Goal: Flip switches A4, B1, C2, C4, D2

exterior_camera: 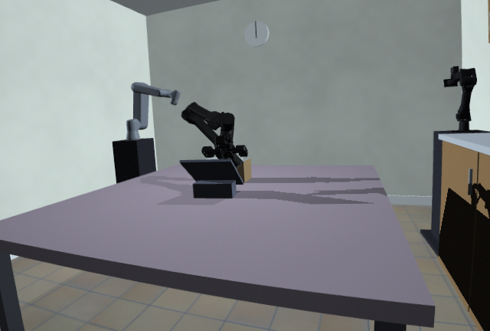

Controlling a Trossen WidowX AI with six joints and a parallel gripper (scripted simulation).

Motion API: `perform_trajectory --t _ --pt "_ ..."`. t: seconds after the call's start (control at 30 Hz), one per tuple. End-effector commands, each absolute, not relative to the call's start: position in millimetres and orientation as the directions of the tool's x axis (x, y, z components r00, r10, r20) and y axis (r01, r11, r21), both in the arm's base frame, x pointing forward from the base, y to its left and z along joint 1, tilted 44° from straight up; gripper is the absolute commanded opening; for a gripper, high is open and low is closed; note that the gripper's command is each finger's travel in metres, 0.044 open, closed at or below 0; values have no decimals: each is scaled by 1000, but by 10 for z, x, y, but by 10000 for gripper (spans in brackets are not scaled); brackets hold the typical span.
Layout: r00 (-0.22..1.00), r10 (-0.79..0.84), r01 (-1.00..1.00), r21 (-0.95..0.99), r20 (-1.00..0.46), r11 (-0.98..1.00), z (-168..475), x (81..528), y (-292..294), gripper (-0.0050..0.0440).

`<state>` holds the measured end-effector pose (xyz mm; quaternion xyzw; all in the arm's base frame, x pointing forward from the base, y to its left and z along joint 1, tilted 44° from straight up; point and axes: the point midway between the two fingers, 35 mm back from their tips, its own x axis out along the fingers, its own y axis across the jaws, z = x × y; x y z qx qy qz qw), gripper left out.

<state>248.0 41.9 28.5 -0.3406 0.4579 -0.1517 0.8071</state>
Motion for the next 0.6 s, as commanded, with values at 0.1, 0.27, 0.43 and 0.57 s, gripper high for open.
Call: perform_trajectory --t 0.1,0.27,0.43,0.57 --pt "529 -558 -72 -689 -639 721 263 2474 404 0" --pt "529 -558 -72 -689 -639 721 260 2477 401 0" --pt "529 -558 -72 -689 -639 721 256 2481 398 0" --pt "529 -558 -72 -689 -639 721 252 2484 395 0"
